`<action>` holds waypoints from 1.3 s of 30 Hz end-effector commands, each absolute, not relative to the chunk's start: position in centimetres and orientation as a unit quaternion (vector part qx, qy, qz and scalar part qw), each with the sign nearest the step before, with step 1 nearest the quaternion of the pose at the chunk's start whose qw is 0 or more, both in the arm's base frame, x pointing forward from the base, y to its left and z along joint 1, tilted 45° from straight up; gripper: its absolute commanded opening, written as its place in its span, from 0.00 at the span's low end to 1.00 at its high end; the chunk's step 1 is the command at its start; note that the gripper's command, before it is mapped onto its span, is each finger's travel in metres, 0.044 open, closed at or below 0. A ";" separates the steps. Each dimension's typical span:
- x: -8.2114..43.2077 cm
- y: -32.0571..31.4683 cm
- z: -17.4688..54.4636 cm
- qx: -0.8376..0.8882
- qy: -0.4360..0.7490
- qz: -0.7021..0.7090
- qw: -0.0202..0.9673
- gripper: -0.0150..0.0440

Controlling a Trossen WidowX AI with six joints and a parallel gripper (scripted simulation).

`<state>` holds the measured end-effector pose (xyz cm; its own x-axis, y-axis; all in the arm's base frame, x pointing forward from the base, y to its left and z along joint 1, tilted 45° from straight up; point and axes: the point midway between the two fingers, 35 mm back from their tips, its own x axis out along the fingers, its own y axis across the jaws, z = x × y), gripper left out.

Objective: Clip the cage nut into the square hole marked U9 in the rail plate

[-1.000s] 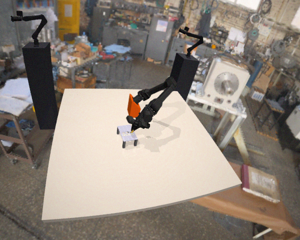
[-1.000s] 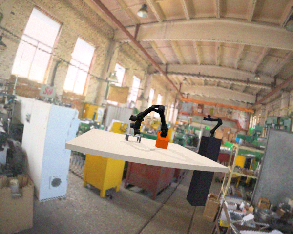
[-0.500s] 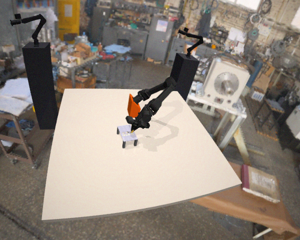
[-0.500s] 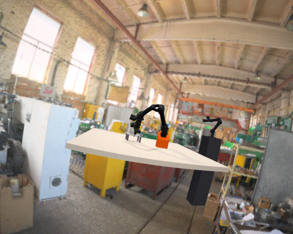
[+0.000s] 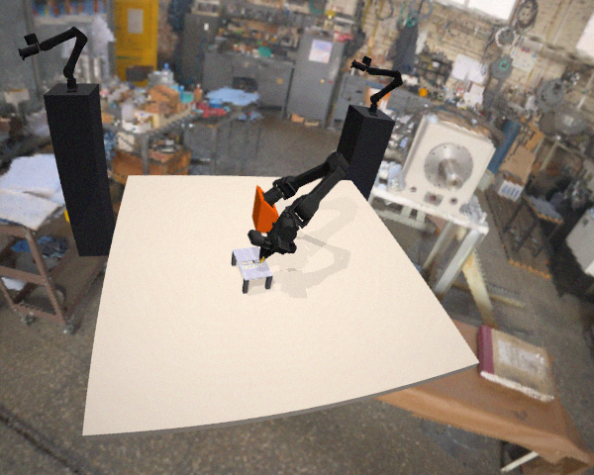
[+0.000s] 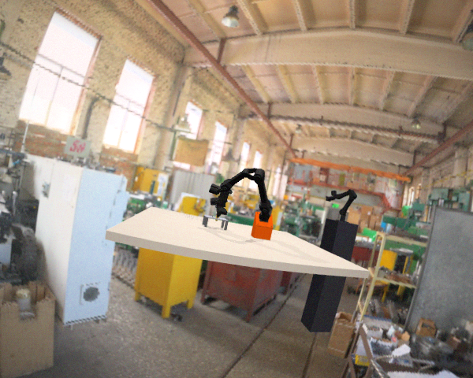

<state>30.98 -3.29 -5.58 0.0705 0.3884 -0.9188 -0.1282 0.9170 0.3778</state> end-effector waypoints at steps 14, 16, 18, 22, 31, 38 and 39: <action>31.0 -3.4 -5.7 0.115 0.655 0.200 0.719 0.30; 31.0 -3.5 -5.8 0.117 0.655 0.202 0.719 0.30; 31.0 -3.5 -5.8 0.118 0.655 0.203 0.719 0.30; 31.0 -3.5 -5.8 0.121 0.654 0.206 0.718 0.30; 31.0 -3.6 -5.8 0.130 0.652 0.216 0.715 0.30; 31.0 -3.6 -5.9 0.135 0.651 0.222 0.713 0.30; 31.0 -3.7 -5.9 0.135 0.651 0.222 0.713 0.30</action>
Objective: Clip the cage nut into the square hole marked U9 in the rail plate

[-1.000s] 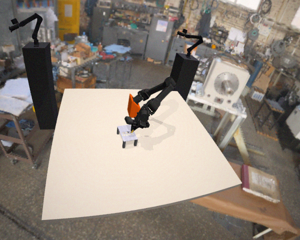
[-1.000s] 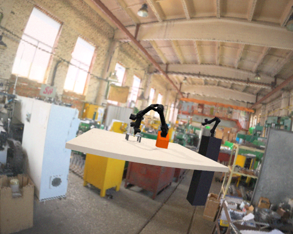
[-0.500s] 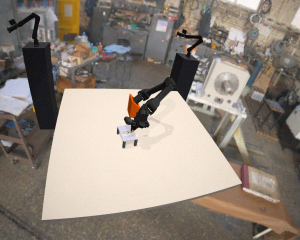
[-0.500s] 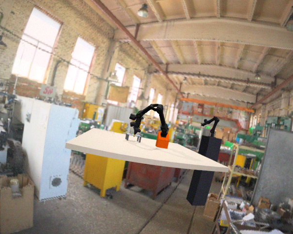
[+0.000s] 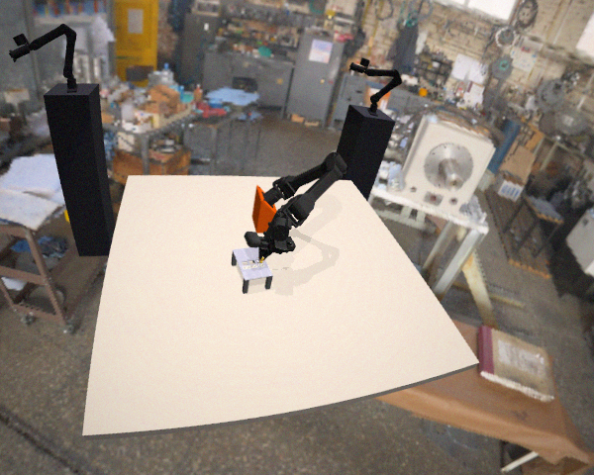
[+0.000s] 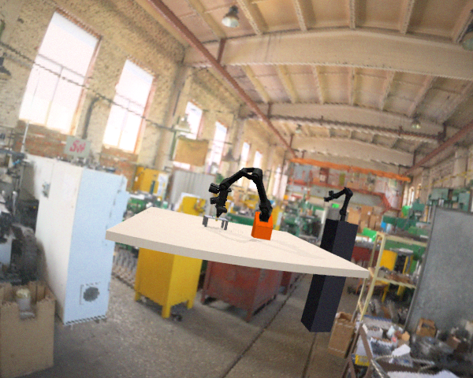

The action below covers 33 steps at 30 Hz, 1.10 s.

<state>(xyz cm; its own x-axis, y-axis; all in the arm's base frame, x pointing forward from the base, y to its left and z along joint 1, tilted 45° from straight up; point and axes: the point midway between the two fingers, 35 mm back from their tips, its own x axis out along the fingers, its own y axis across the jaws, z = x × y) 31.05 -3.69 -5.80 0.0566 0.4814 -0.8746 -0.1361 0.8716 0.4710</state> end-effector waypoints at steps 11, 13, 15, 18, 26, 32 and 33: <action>31.0 -3.7 -5.9 0.141 0.650 0.229 0.711 0.30; 31.0 -3.7 -6.0 0.142 0.650 0.230 0.711 0.30; 31.1 -3.7 -6.0 0.144 0.649 0.232 0.710 0.30; 31.1 -3.7 -6.0 0.145 0.649 0.234 0.709 0.30; 31.1 -3.8 -6.0 0.151 0.648 0.240 0.707 0.30; 31.1 -3.8 -6.1 0.153 0.647 0.242 0.706 0.30; 31.1 -3.8 -6.1 0.154 0.647 0.243 0.706 0.30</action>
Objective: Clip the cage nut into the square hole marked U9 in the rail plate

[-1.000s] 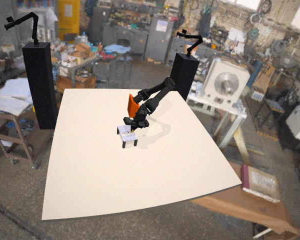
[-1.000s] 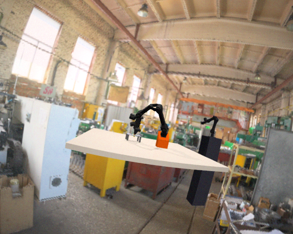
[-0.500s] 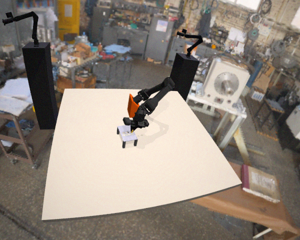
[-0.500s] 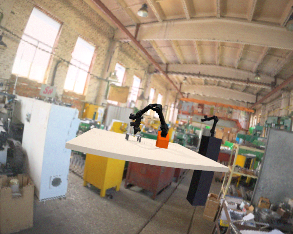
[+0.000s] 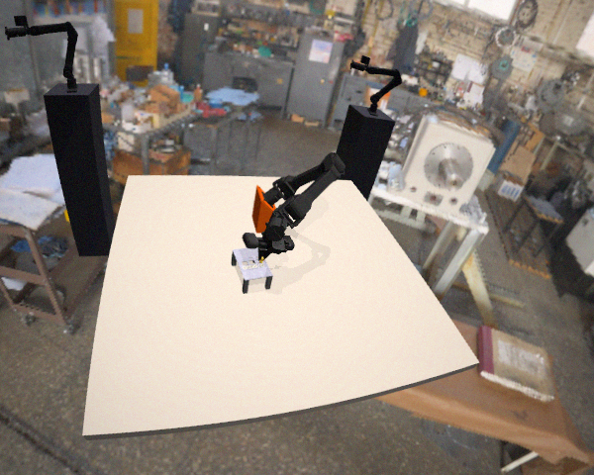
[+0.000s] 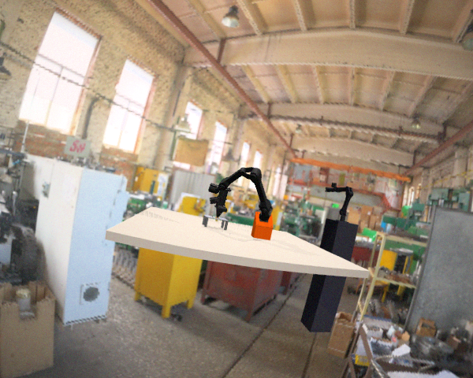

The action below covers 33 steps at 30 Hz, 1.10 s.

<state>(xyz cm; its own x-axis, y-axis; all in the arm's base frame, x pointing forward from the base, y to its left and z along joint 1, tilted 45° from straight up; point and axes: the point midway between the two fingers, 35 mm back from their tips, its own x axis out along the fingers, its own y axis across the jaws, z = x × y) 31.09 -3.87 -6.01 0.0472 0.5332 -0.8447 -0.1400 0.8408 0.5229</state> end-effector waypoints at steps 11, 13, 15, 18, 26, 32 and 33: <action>31.1 -3.9 -6.2 0.162 0.645 0.253 0.703 0.30; 31.1 -3.9 -6.2 0.163 0.645 0.254 0.703 0.30; 31.1 -3.9 -6.2 0.165 0.644 0.255 0.702 0.30; 31.1 -4.0 -6.2 0.167 0.643 0.258 0.701 0.30; 31.1 -4.0 -6.3 0.174 0.642 0.265 0.698 0.30; 31.1 -4.0 -6.3 0.175 0.641 0.267 0.698 0.30; 31.1 -4.0 -6.3 0.176 0.641 0.268 0.697 0.30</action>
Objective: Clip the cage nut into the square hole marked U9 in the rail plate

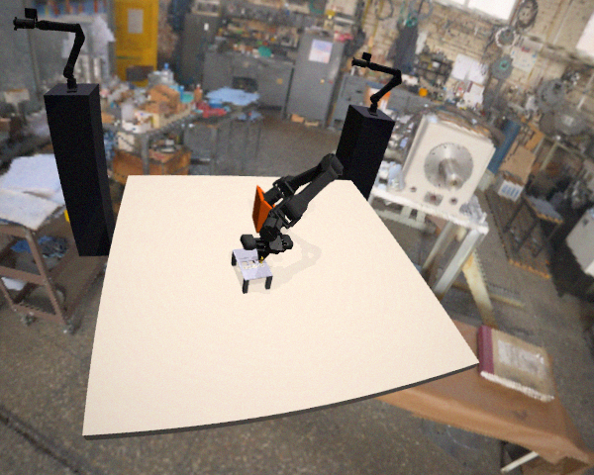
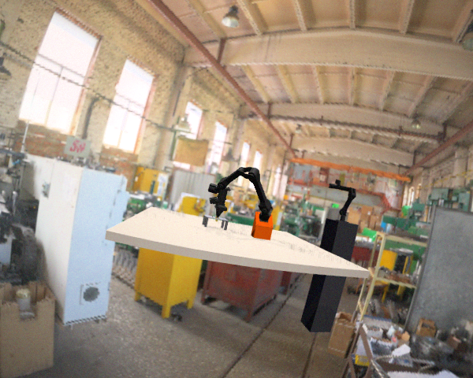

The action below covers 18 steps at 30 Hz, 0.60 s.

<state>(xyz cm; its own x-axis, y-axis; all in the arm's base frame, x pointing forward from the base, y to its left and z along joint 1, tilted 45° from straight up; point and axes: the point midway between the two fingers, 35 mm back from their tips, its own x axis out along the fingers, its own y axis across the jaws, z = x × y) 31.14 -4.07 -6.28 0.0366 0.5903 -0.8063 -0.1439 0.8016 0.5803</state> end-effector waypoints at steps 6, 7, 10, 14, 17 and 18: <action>31.1 -4.1 -6.4 0.181 0.640 0.274 0.695 0.30; 31.1 -4.1 -6.4 0.182 0.639 0.275 0.695 0.30; 31.1 -4.1 -6.4 0.185 0.639 0.277 0.694 0.30; 31.2 -4.1 -6.5 0.186 0.638 0.279 0.693 0.30; 31.2 -4.1 -6.5 0.188 0.637 0.281 0.692 0.30; 31.2 -4.1 -6.5 0.189 0.637 0.282 0.692 0.30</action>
